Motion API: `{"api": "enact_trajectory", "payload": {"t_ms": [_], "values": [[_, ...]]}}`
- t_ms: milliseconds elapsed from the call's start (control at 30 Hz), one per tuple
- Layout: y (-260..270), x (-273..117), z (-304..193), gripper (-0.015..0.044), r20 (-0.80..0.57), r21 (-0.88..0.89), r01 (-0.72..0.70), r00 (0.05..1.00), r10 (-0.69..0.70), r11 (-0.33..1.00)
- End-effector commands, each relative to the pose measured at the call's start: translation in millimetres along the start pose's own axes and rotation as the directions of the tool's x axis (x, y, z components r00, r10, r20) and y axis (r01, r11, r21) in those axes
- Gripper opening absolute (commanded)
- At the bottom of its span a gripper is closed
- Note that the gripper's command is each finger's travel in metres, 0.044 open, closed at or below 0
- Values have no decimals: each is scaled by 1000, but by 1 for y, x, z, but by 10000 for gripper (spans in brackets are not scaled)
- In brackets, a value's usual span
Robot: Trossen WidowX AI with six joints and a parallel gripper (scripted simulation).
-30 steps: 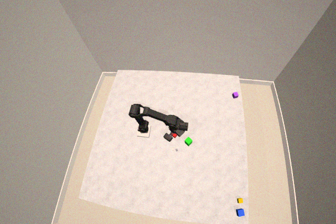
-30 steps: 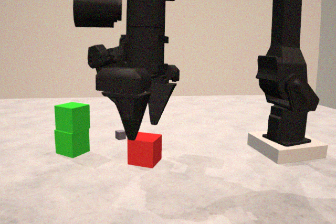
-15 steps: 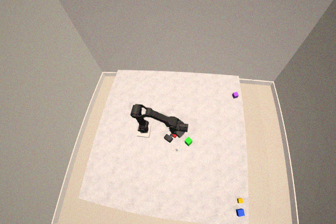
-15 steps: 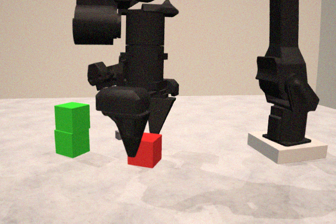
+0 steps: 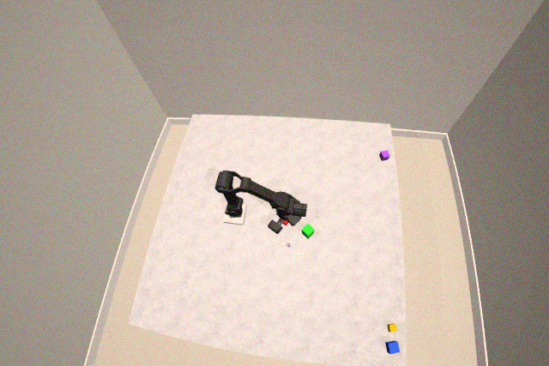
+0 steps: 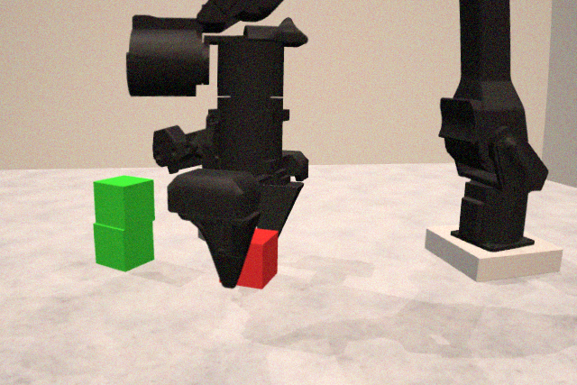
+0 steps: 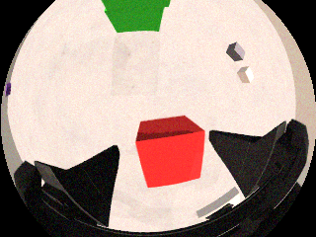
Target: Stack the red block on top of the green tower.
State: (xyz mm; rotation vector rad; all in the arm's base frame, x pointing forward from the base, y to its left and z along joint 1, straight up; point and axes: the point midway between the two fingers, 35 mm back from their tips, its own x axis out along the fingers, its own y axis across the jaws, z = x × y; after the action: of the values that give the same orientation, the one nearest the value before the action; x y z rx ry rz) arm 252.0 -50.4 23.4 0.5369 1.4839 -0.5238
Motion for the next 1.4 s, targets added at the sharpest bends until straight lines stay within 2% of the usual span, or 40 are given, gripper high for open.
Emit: {"api": "enact_trajectory", "payload": {"t_ms": [0, 167, 467, 700, 900, 1367], "values": [[-1, 1, 0, 440, 3, 3, 5, 1000, -5, 1000], [-1, 0, 0, 440, 3, 3, 5, 1000, -5, 1000], [-1, 0, 0, 204, 3, 3, 5, 1000, -5, 1000], [-1, 0, 0, 157, 3, 3, 5, 1000, -5, 1000], [0, -18, 1, 0, 3, 3, 5, 1000, -5, 1000], [1, -91, 0, 0, 3, 3, 5, 1000, -5, 1000]]}}
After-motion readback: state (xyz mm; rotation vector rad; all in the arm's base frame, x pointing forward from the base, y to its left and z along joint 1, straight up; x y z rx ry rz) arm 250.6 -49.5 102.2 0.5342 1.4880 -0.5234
